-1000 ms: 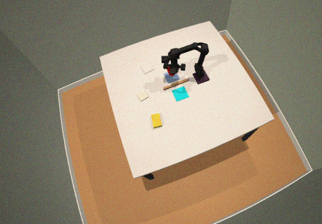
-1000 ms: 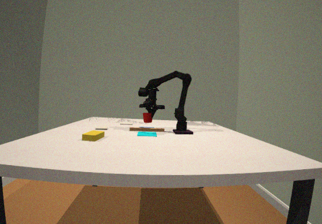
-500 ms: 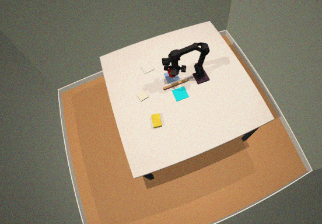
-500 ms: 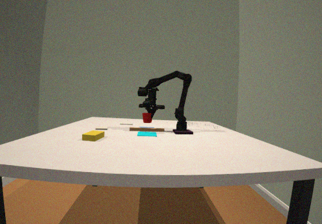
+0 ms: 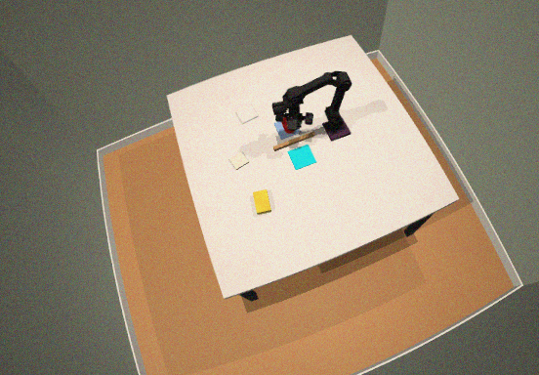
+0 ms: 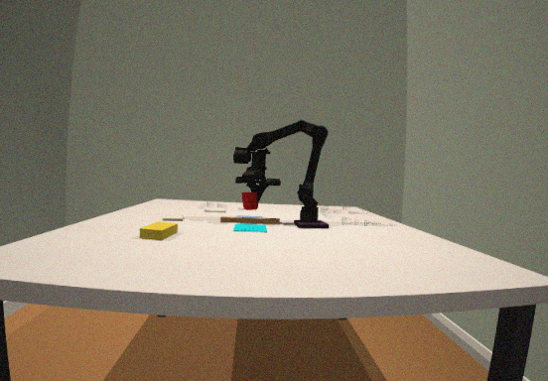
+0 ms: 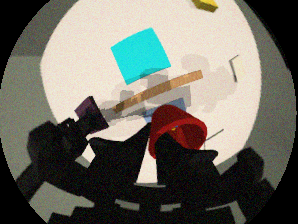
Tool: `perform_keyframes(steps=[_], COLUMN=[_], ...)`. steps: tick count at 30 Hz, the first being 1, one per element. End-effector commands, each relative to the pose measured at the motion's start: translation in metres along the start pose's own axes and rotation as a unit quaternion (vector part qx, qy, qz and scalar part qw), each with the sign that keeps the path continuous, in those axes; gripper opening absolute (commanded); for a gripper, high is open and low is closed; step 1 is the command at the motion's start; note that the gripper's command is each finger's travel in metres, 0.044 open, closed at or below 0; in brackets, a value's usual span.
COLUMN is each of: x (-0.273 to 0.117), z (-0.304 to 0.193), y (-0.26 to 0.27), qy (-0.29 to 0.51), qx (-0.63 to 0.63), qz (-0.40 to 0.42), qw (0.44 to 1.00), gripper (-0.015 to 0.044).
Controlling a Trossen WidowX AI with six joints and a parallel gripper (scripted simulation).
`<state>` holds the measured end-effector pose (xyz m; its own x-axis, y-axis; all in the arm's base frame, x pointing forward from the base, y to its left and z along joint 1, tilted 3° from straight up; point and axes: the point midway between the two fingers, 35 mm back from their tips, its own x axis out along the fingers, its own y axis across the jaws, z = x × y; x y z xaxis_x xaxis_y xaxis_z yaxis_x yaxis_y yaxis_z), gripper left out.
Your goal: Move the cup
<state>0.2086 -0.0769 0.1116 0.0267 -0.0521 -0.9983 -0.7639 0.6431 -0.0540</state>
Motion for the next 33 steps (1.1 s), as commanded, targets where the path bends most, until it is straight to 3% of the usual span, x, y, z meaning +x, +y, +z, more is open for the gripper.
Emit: perform_keyframes(steps=[1,33], x=[0.000,-0.001], z=[0.004,0.048], y=[0.003,0.027], qy=[0.003,0.001], qx=[0.003,0.003], qz=[0.001,0.002], qw=[1.000,1.000], gripper=[0.0000,0.0000])
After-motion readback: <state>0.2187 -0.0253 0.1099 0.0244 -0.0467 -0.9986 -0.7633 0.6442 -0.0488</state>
